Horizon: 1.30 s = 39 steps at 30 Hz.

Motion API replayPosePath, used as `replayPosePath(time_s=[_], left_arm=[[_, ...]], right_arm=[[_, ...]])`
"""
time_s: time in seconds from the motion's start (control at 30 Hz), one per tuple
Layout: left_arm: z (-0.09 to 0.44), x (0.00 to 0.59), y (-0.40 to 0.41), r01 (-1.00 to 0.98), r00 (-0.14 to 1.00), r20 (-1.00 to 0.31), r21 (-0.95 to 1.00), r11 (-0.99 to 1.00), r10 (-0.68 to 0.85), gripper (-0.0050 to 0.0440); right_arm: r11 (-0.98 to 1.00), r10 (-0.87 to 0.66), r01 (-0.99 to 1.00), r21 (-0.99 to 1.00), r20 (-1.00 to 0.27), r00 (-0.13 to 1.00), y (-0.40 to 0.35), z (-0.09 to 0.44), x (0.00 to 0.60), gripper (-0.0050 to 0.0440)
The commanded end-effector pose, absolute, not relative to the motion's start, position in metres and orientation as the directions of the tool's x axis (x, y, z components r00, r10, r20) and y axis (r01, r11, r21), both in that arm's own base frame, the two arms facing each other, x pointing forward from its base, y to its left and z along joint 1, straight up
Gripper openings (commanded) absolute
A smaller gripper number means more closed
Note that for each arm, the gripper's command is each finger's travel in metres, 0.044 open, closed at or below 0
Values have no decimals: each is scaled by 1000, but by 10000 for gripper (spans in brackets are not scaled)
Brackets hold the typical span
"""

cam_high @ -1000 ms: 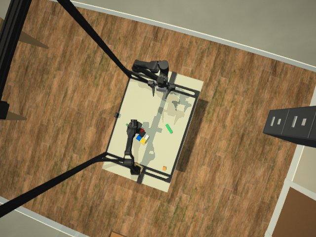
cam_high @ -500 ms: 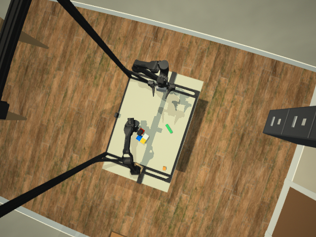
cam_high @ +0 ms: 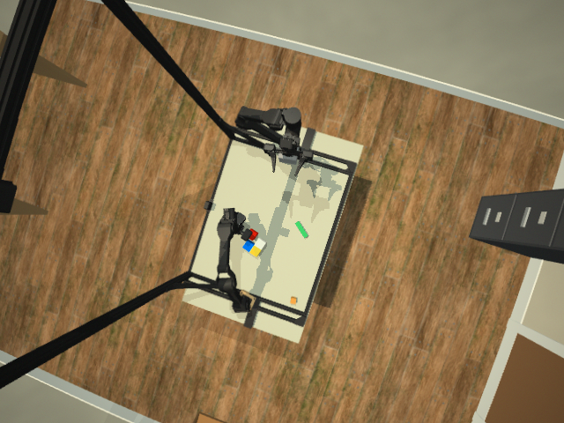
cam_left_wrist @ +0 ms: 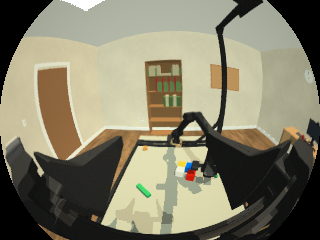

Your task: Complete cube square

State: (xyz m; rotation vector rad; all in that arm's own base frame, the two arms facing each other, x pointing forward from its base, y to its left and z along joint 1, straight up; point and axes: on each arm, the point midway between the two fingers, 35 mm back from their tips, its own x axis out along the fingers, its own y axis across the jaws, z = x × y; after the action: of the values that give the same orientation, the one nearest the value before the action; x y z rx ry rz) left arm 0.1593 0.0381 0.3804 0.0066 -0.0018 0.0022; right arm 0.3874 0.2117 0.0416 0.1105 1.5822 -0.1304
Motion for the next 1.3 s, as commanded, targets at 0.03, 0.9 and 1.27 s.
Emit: replayPosePath(time_s=[0.03,0.9,1.27], left_arm=[[380,159,38,0,1000,1,-1,1000,0,400],[380,159,38,0,1000,1,-1,1000,0,400],[380,159,38,0,1000,1,-1,1000,0,400]], right_arm=[[988,-2,153,-2,-1000,1,213,71,389,0],[988,-5,153,-6,-1000,-5,213,57,389,0],[988,0,155,0,-1000,0,213,29,389,0]])
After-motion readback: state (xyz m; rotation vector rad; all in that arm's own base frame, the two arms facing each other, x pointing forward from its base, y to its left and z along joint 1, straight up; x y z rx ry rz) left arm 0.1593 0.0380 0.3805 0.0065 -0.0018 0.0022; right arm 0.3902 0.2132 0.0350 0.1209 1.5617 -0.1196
